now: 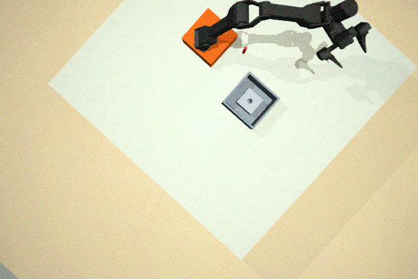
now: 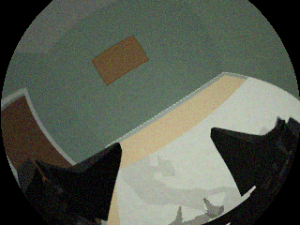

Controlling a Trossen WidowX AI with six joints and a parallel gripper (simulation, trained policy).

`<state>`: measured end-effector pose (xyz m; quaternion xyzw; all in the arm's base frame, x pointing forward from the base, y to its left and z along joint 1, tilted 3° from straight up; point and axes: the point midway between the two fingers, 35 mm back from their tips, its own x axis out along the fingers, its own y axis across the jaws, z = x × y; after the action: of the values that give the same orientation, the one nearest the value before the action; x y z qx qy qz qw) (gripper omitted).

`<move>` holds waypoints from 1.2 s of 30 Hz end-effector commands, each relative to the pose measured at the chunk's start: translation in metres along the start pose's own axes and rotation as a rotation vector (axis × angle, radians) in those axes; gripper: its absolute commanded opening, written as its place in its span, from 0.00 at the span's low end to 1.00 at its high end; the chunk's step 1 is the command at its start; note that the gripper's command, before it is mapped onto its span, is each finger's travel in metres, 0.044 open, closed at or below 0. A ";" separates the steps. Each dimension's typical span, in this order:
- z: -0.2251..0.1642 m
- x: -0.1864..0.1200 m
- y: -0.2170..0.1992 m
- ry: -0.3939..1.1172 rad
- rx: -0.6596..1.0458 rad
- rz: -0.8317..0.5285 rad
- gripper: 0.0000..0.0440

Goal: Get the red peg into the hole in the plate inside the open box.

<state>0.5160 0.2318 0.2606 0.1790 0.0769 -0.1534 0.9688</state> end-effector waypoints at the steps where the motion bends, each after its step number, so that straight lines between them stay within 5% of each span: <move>1: 0.010 -0.006 -0.016 0.077 -0.084 -0.017 1.00; 18: 0.022 -0.078 -0.113 0.502 -0.262 -0.105 1.00; 36: -0.053 -0.180 -0.195 0.949 -0.210 -0.320 1.00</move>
<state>0.2963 0.1274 0.1963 0.1111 0.5244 -0.1804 0.8247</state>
